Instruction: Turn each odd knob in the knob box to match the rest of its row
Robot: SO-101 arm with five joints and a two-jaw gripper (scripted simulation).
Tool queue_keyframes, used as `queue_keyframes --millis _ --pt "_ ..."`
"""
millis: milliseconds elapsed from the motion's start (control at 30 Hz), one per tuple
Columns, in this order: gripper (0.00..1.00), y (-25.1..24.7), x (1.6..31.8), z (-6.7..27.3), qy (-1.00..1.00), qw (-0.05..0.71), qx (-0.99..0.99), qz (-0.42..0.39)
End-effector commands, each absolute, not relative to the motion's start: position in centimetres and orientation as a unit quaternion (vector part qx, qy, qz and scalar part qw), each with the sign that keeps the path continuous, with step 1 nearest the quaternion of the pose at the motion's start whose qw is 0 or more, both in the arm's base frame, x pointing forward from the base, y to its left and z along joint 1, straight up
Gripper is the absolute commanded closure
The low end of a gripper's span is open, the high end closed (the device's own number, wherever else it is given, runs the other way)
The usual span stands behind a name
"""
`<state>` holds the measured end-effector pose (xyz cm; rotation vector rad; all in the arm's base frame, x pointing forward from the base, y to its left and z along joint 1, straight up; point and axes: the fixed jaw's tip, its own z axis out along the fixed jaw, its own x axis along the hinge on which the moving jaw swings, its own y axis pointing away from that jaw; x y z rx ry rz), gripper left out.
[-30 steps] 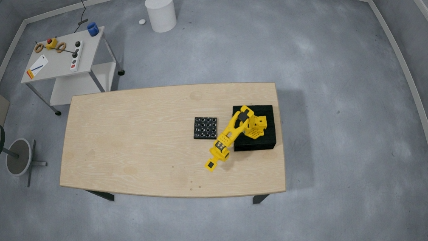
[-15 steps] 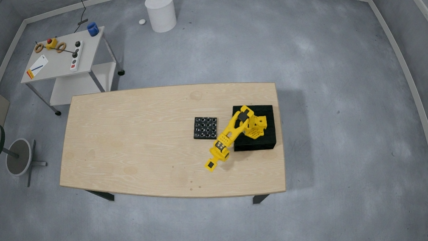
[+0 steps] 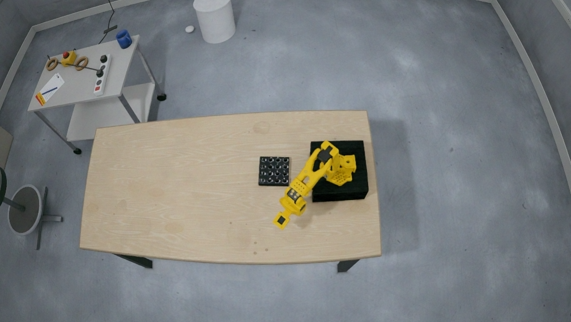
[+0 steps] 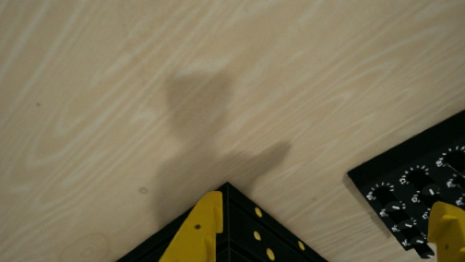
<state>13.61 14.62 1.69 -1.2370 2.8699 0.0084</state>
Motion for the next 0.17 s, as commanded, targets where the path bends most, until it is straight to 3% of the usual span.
queue_keyframes --millis 0,133 --pt "0.6 14.63 13.41 1.55 0.915 0.0 -0.403 0.0" --pt "0.6 14.63 13.41 1.55 0.915 0.0 -0.403 0.0"
